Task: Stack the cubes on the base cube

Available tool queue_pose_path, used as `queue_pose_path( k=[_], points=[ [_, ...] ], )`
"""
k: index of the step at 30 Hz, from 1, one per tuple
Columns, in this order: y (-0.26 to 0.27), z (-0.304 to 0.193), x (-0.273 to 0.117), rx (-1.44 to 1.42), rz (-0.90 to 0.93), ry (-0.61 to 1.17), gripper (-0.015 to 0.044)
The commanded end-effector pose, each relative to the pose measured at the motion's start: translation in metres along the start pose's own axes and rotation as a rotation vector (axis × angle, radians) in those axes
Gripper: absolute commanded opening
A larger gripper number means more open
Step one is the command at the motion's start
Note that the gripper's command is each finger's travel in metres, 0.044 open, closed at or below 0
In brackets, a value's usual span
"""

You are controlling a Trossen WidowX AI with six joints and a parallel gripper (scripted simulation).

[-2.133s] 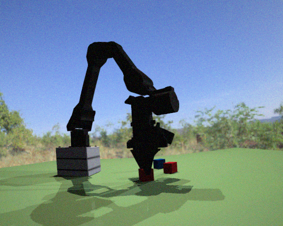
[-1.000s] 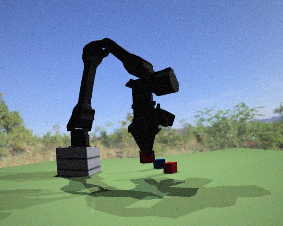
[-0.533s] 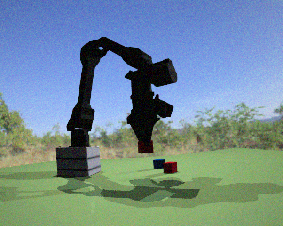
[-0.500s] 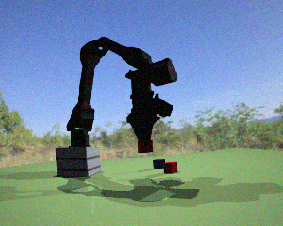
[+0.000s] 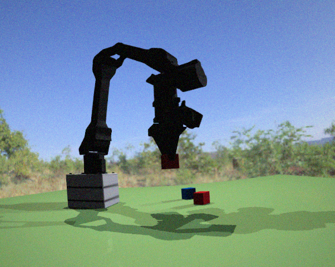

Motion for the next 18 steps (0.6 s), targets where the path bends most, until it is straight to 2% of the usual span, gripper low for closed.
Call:
queue_pose_path(
  k=[1,18],
  points=[
    [0.005,0.006,-0.002,0.018,0.003,-0.005,0.0105],
    [0.044,0.046,0.009,0.169,0.007,-0.008,0.0105]
  ],
)
Point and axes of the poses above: the point midway between the two fingers, 35 mm back from their tips, its own x axis out along the fingers, its own y axis across the jaws, z = x × y, the point moved 1 cm from there along -x, back along the fingers, and after that the axes turned 4 degrees about -x, right-handed, at the moved point
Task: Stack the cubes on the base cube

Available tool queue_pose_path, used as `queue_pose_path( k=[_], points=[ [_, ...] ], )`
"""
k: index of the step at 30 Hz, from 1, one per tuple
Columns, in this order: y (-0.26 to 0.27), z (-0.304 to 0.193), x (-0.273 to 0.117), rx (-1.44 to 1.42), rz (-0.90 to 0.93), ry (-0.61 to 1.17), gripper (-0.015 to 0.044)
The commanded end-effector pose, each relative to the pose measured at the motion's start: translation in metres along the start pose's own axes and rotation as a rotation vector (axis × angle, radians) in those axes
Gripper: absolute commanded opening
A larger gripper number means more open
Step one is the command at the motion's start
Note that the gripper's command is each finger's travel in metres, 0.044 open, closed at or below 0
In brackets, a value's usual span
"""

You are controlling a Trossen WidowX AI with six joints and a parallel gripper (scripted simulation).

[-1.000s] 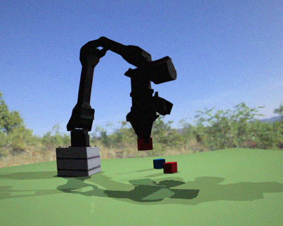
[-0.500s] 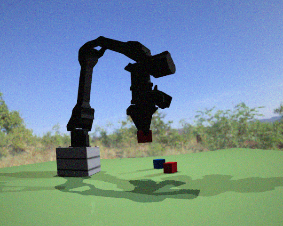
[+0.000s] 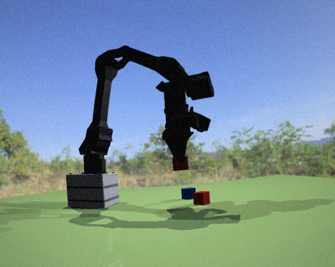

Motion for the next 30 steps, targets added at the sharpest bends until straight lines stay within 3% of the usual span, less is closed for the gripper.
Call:
queue_pose_path(
  k=[1,30],
  points=[
    [0.013,0.007,0.004,0.04,0.006,0.003,0.0105],
    [0.101,0.043,0.021,0.299,0.014,0.002,0.0105]
  ],
)
Point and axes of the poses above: the point midway between the two fingers, 35 mm back from their tips, its own x axis out along the fingers, its own y axis across the jaws, z = x × y, the point moved 1 cm from there along -x, back along the fingers, and after that the axes turned 4 degrees about -x, right-handed, at the moved point
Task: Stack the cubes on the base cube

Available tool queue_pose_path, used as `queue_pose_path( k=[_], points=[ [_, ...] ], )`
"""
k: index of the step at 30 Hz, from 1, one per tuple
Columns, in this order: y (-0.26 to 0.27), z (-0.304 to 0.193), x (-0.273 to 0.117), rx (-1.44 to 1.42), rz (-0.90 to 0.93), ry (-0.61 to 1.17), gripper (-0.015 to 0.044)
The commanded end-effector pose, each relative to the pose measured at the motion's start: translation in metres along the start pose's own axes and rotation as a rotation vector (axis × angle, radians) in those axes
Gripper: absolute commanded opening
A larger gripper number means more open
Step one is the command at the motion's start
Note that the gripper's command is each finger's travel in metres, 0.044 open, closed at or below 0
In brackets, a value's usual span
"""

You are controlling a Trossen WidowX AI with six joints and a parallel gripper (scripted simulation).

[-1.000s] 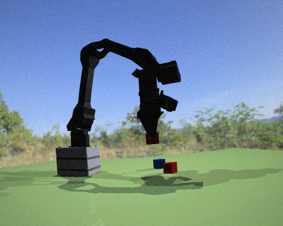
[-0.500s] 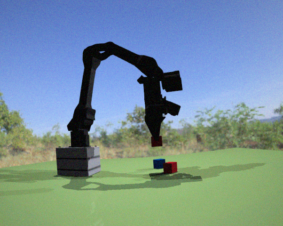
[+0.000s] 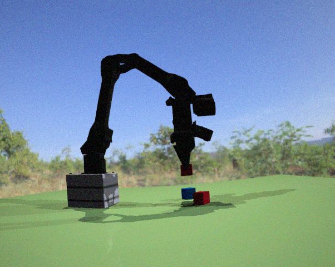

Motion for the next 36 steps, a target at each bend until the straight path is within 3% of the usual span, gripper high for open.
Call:
queue_pose_path(
  k=[1,21,36],
  points=[
    [0.015,-0.002,0.004,0.04,0.0,0.006,0.0105],
    [0.078,-0.014,0.016,0.217,0.005,0.007,0.0105],
    [0.08,-0.014,0.016,0.223,0.005,0.007,0.0105]
  ],
)
Point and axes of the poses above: the point midway between the two fingers, 35 mm back from their tips, its own x axis out along the fingers, its own y axis across the jaws, z = x × y, the point moved 1 cm from there along -x, back along the fingers, and after that the axes turned 4 degrees about -x, right-handed, at the moved point
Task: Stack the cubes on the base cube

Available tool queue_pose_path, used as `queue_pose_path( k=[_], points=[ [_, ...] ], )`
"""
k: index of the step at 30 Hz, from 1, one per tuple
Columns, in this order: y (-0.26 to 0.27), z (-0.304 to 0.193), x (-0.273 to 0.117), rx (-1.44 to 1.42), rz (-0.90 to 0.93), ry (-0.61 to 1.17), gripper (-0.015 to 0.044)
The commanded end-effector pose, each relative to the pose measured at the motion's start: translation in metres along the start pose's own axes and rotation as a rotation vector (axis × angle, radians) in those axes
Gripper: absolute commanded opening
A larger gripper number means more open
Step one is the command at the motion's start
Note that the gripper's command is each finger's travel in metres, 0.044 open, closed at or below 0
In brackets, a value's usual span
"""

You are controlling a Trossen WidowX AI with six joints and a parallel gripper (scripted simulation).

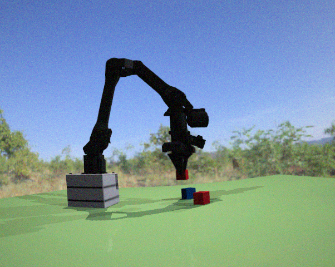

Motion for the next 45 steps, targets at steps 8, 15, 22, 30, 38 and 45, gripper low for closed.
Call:
queue_pose_path(
  k=[8,15,22,30,38,45],
  points=[
    [0.0,0.0,0.018,0.006,-0.002,-0.001,0.0105],
    [0.0,0.0,0.027,0.007,-0.003,-0.001,0.0105],
    [0.0,0.0,0.027,0.007,-0.003,-0.001,0.0105],
    [0.0,0.0,0.029,0.005,-0.003,-0.001,0.0105],
    [0.0,0.0,0.029,0.005,-0.003,-0.001,0.0105],
    [0.0,0.0,0.029,0.005,-0.003,-0.001,0.0205]
  ],
)
Point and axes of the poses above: the point midway between the two fingers, 35 mm back from their tips, its own x axis out along the fingers, its own y axis across the jaws, z = x × y, the point moved 1 cm from there along -x, back along the fingers, and after that the axes turned 4 degrees about -x, right-handed, at the moved point
